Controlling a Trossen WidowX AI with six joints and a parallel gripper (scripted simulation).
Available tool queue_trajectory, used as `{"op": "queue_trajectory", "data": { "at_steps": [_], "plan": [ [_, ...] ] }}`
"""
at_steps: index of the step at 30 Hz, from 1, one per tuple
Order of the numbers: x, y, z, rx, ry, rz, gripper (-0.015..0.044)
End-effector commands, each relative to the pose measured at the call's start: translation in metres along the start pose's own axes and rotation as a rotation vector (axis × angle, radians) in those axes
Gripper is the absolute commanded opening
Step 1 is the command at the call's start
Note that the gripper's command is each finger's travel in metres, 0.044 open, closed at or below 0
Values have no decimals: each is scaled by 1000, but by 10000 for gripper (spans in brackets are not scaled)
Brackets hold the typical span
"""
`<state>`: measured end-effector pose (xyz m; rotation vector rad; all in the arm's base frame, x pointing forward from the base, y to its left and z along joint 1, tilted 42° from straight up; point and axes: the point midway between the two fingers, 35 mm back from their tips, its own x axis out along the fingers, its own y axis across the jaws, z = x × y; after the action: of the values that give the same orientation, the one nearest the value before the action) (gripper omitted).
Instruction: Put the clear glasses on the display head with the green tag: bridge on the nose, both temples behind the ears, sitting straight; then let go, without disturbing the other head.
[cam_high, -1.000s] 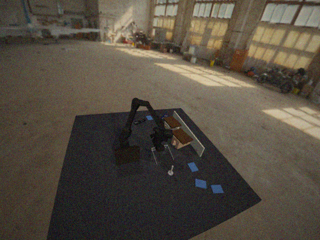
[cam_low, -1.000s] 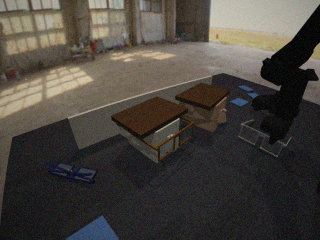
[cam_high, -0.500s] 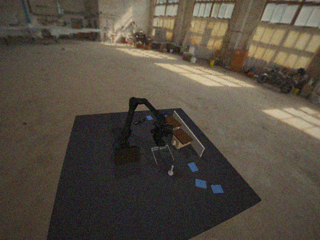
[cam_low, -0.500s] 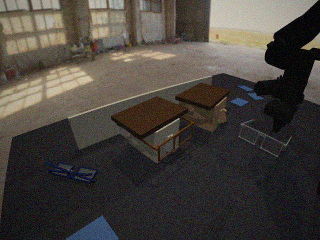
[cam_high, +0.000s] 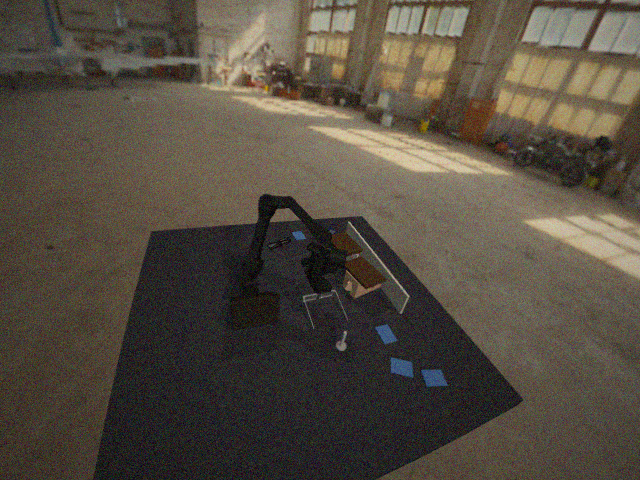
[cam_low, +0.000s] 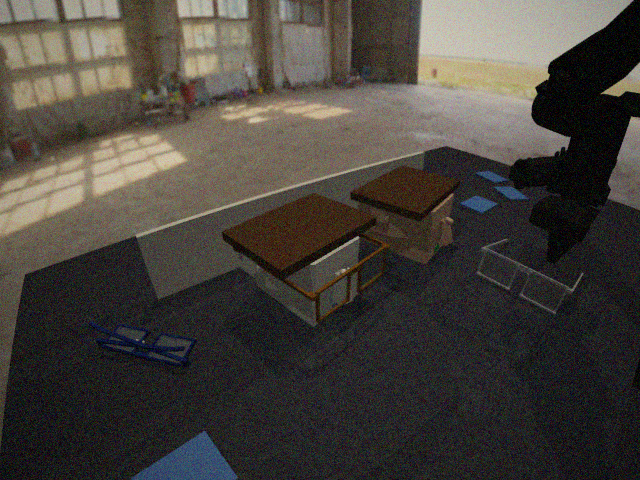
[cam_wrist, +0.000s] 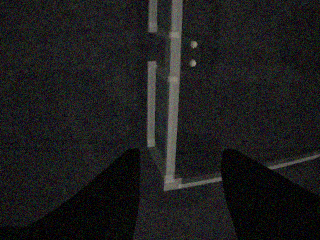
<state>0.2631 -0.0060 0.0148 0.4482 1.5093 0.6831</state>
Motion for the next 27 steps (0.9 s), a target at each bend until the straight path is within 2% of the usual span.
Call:
{"op": "queue_trajectory", "data": {
  "at_steps": [1, 27],
  "plan": [
    [-1, -1, 0, -5, 5, -3, 140],
    [31, -2, 1, -4, 4, -4, 140]
  ]
}}
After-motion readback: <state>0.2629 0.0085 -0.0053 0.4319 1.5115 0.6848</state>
